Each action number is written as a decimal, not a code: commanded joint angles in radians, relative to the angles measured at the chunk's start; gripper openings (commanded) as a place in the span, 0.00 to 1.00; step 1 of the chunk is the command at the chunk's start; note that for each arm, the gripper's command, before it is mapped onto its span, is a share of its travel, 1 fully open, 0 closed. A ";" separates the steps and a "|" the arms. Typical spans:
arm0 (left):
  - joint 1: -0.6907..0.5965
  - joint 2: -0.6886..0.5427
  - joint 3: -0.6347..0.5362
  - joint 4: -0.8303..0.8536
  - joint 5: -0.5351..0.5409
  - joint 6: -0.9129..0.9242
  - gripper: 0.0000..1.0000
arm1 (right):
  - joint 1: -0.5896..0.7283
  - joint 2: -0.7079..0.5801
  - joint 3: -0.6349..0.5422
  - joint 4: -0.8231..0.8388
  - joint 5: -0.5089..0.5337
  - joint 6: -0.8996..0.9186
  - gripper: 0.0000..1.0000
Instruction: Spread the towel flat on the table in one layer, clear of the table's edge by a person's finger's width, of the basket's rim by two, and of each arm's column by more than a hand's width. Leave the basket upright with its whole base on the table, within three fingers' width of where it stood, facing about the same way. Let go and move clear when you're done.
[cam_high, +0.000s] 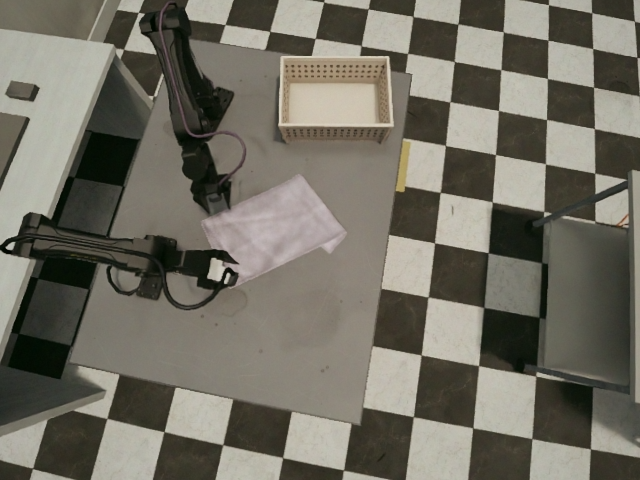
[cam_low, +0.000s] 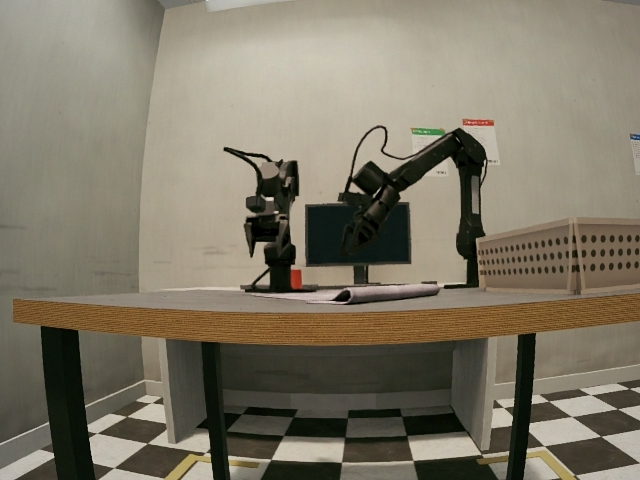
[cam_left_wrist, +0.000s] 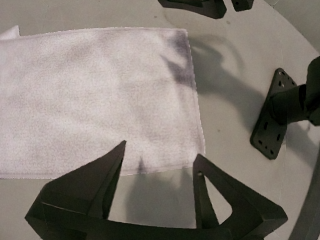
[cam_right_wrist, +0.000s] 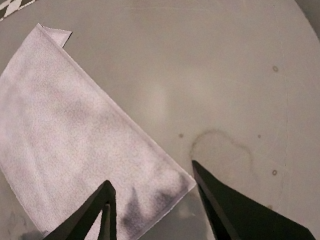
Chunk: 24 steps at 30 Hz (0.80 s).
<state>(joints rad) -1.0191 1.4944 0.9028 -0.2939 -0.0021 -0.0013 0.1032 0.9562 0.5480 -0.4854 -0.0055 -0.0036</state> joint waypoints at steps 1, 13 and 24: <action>0.050 -0.032 0.039 -0.100 -0.002 -0.009 0.64 | 0.031 0.076 0.083 -0.064 0.007 -0.006 0.64; 0.207 -0.042 0.154 -0.226 -0.004 -0.006 0.64 | 0.089 0.307 0.334 -0.085 0.002 0.000 0.64; 0.242 -0.008 0.200 -0.275 0.001 -0.003 0.64 | 0.095 0.359 0.439 -0.107 0.003 0.001 0.64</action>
<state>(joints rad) -0.7658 1.4879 1.0870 -0.5362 -0.0025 -0.0021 0.1951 1.3445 0.9512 -0.5716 -0.0025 -0.0036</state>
